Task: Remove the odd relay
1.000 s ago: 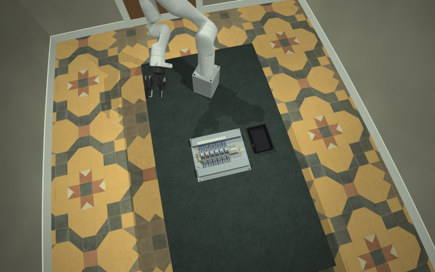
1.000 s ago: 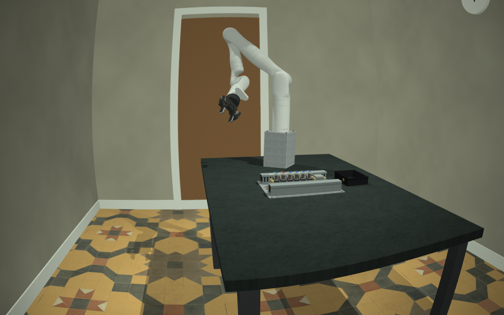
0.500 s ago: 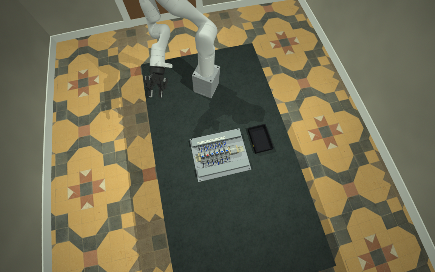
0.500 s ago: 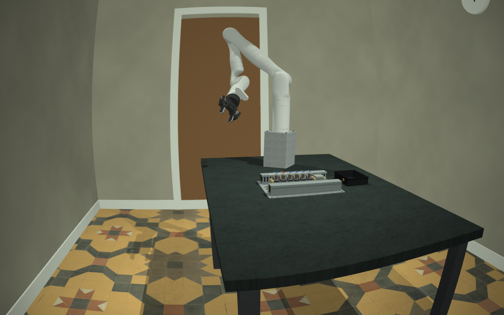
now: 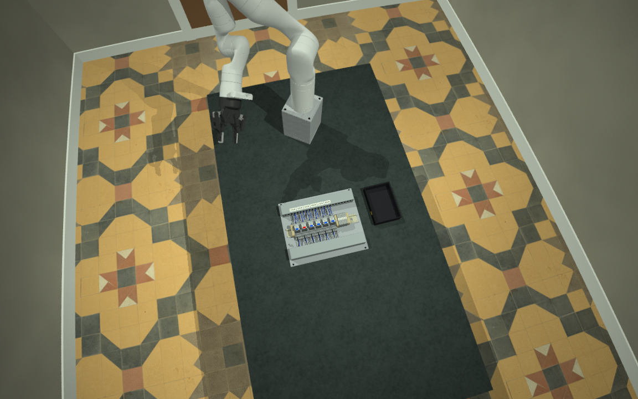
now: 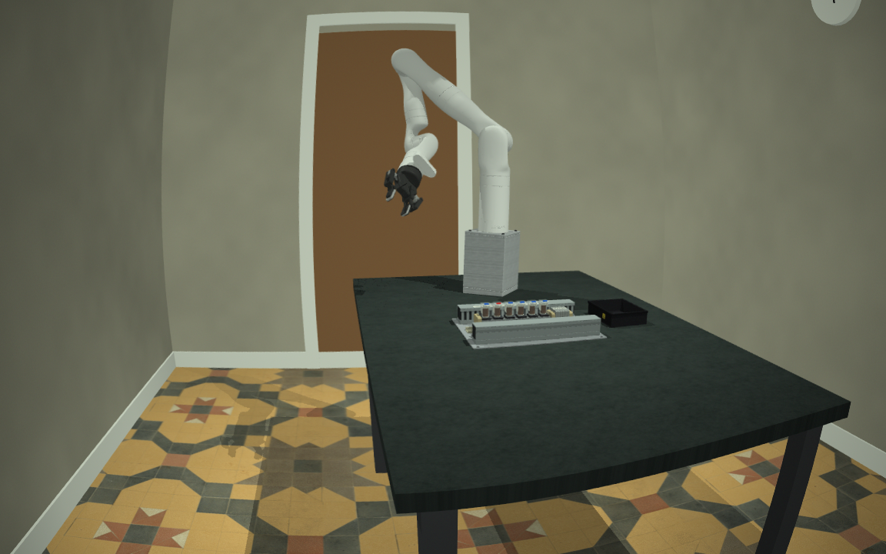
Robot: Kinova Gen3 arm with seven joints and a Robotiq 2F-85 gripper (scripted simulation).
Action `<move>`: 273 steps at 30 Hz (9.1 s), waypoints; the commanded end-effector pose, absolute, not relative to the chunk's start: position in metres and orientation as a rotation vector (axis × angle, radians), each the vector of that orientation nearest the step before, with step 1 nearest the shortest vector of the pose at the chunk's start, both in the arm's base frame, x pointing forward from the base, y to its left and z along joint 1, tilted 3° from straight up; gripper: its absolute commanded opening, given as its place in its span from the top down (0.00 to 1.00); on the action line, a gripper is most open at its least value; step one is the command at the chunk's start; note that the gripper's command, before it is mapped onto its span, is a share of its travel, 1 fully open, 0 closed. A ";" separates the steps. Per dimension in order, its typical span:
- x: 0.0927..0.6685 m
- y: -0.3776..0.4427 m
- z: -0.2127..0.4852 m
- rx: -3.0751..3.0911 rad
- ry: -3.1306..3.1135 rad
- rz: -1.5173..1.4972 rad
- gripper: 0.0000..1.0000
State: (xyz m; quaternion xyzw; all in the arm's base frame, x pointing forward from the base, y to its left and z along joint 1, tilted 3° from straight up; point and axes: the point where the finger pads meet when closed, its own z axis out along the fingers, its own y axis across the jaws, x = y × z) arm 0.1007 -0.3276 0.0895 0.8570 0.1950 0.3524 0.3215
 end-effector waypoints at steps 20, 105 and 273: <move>0.101 -0.332 0.079 2.276 0.547 0.892 0.39; 0.124 -0.393 -0.040 2.533 1.097 0.333 0.39; 0.449 -0.180 -0.034 2.406 2.023 0.069 0.39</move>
